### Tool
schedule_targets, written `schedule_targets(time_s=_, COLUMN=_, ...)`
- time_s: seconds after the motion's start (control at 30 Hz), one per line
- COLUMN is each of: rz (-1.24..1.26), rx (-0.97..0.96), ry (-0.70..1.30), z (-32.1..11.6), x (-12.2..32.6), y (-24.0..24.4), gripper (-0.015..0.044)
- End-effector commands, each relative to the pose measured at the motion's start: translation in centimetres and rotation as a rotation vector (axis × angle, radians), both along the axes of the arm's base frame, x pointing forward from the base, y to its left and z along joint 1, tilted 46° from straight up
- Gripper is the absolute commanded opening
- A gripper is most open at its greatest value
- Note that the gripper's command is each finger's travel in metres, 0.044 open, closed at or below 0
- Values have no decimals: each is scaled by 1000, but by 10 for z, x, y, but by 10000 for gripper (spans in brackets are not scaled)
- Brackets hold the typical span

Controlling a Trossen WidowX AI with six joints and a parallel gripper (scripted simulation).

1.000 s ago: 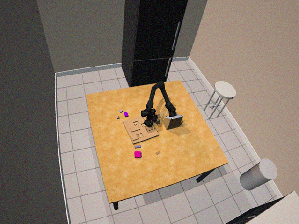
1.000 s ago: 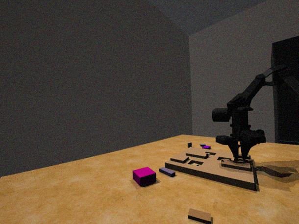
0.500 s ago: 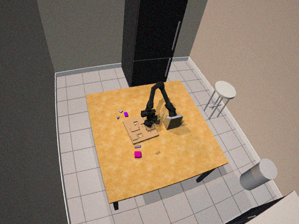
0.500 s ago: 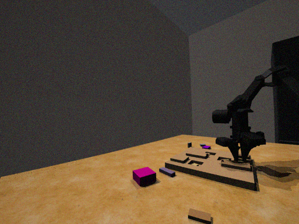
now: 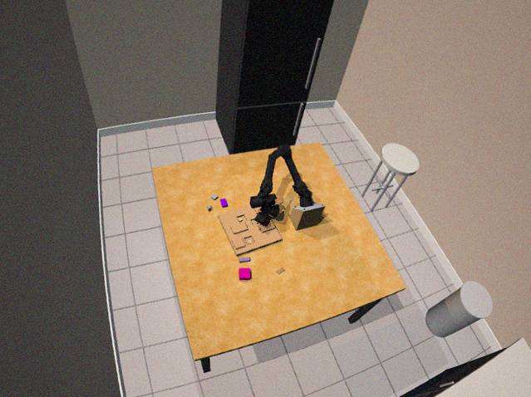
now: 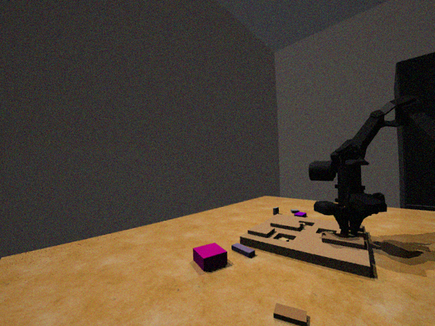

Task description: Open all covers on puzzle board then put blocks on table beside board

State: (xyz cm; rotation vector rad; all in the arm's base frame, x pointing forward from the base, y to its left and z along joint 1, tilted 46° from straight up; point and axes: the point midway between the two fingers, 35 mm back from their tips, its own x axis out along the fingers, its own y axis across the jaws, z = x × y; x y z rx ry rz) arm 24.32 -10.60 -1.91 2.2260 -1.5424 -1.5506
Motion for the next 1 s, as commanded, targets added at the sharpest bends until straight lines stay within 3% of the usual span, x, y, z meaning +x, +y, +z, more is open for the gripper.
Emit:
schedule_targets(time_s=0.0, rz=0, rx=0, ry=-1, z=0, x=0, y=0, gripper=80)
schedule_targets(time_s=0.97, rz=2, rx=1, ry=4, z=22, x=0, y=25, gripper=80)
